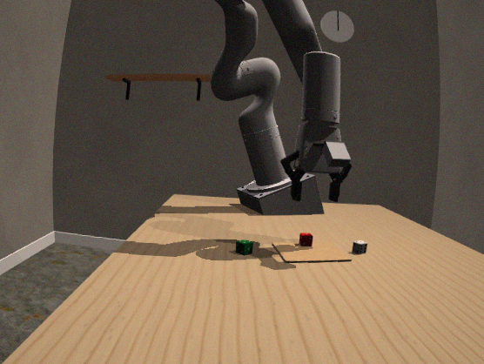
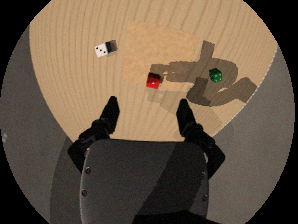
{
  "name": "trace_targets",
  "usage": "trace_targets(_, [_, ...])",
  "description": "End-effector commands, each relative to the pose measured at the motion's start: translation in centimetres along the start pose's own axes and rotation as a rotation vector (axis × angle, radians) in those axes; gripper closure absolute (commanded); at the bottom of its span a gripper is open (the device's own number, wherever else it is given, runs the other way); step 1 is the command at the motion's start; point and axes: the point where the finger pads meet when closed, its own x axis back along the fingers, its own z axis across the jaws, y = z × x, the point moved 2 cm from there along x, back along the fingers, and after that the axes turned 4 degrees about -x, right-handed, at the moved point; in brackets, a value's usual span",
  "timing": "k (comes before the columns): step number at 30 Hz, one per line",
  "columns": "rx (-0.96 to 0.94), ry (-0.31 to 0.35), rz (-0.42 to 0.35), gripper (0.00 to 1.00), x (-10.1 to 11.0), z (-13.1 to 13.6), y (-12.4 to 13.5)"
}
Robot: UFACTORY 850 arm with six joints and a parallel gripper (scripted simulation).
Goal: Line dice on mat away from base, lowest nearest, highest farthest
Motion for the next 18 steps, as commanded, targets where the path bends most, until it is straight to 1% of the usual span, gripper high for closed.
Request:
trace_targets(1, [0.173,-0.004,-0.008,0.0,-0.1,-0.9,-0.8])
trace_targets(4, [0.187,-0.004,-0.007,0.0,-0.1,-0.9,-0.8])
trace_targets(6, [0.323,-0.004,-0.007,0.0,-0.2,-1.6,-1.4])
trace_targets(9, [0.397,-0.005,-0.007,0.0,-0.2,-2.0,-1.7])
trace_targets(10, [0.473,-0.005,-0.006,0.0,-0.3,-2.5,-1.9])
trace_targets(11, [0.474,-0.005,-0.006,0.0,-0.3,-2.5,-2.0])
trace_targets(12, [0.554,-0.005,-0.006,0.0,-0.3,-2.9,-2.2])
trace_targets(14, [0.634,-0.005,-0.006,0.0,-0.4,-3.3,-2.5])
trace_targets(15, [0.635,-0.005,-0.006,0.0,-0.4,-3.3,-2.5])
trace_targets(16, [0.717,-0.005,-0.006,0.0,-0.5,-3.8,-2.8])
trace_targets(18, [0.799,-0.006,-0.006,0.0,-0.5,-4.3,-3.1])
